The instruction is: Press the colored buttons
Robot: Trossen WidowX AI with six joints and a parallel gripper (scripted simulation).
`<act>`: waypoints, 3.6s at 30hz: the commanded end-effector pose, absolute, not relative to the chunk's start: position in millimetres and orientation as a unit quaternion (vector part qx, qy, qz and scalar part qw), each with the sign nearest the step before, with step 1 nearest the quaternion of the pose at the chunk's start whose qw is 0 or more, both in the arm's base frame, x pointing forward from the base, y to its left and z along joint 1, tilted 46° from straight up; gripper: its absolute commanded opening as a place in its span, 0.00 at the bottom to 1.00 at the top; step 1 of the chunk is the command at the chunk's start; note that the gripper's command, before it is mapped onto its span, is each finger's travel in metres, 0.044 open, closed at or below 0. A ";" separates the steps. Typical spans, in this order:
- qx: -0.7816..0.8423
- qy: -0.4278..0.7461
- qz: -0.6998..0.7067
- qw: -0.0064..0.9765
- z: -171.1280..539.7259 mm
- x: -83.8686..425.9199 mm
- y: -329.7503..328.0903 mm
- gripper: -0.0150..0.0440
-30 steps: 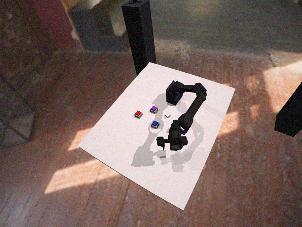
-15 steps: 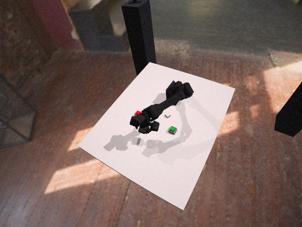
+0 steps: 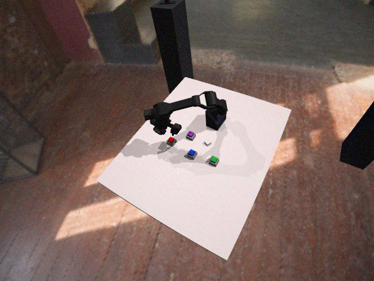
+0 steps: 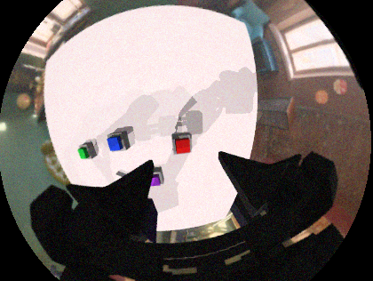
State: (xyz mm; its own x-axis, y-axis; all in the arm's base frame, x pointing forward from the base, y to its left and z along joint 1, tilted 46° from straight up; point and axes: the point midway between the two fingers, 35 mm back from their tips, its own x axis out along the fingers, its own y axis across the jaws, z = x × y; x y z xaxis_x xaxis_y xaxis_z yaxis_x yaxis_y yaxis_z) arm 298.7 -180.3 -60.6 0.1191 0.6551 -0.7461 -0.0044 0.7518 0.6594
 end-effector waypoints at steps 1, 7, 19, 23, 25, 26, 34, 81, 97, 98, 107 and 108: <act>0.286 0.625 0.248 0.683 -73.6 277.9 -179.4 0.93; 0.285 0.625 0.248 0.683 -90.5 281.4 -164.0 0.80; 0.286 0.624 0.249 0.683 -117.3 284.1 -135.9 0.29; 0.286 0.624 0.249 0.683 -117.3 284.1 -135.9 0.29; 0.286 0.624 0.249 0.683 -117.3 284.1 -135.9 0.29; 0.286 0.624 0.249 0.683 -117.3 284.1 -135.9 0.29; 0.286 0.624 0.249 0.683 -121.4 284.8 -131.9 0.29; 0.286 0.624 0.250 0.683 -140.4 287.3 -112.7 0.29; 0.286 0.625 0.248 0.683 -102.1 283.1 -152.4 0.29; 0.285 0.625 0.248 0.683 -90.5 281.4 -164.0 0.29; 0.286 0.625 0.248 0.683 -69.5 273.1 -176.6 0.29; 0.286 0.625 0.248 0.683 -64.5 266.9 -172.8 0.29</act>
State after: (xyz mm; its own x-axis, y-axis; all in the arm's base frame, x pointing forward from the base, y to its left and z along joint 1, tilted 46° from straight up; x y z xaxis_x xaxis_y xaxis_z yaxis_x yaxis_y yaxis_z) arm 277.2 -178.8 -74.5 0.1082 0.6930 -0.7127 0.0228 0.7150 0.6987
